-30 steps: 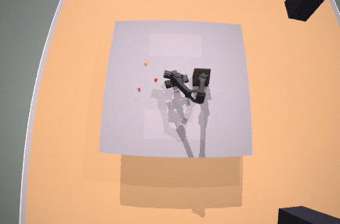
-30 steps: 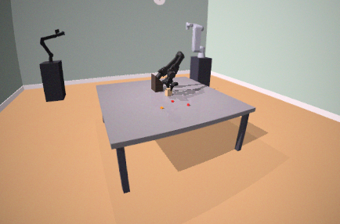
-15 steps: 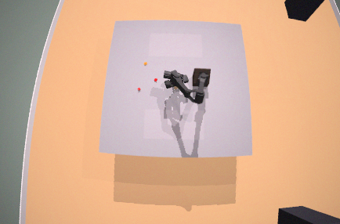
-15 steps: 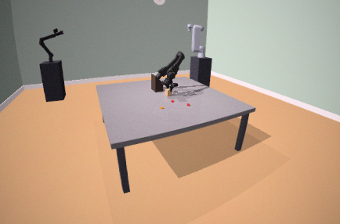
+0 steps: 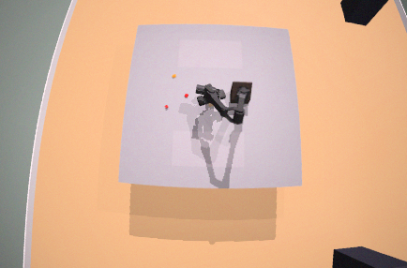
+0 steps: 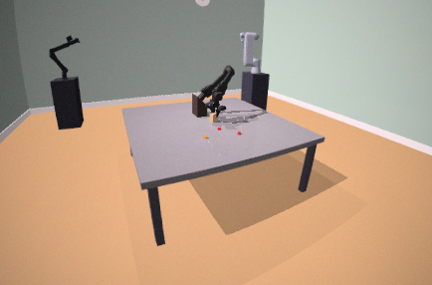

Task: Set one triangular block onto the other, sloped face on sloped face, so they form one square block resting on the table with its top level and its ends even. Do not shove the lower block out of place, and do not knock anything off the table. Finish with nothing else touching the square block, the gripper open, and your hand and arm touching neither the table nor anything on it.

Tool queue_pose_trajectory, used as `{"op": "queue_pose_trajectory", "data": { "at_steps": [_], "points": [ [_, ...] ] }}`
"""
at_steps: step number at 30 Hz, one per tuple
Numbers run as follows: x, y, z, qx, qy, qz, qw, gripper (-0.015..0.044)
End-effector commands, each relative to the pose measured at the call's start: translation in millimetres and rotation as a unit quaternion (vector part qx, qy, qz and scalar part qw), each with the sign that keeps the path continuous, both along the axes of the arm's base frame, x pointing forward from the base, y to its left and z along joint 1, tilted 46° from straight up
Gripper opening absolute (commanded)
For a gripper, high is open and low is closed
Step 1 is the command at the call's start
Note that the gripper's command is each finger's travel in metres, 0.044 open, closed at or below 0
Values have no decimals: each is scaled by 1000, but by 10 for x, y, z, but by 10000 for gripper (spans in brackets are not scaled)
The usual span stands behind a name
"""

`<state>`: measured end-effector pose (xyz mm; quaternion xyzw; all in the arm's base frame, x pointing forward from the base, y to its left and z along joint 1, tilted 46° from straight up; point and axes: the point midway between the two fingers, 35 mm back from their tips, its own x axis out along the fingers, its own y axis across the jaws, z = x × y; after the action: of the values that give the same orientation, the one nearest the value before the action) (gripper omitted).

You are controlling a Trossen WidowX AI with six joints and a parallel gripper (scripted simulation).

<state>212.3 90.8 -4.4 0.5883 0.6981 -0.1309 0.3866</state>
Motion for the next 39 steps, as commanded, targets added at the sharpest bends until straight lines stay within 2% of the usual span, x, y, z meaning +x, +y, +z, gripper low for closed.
{"op": "queue_pose_trajectory", "data": {
  "at_steps": [1,14,31,39],
  "points": [
    [2,7,-3,2,1,-2,1000,0],
    [1,7,-7,4,1,-3,1000,0],
    [0,2,-7,1,1,-1,1000,440],
    [26,-76,48,-2,0,-2,1000,440]
  ]
}}
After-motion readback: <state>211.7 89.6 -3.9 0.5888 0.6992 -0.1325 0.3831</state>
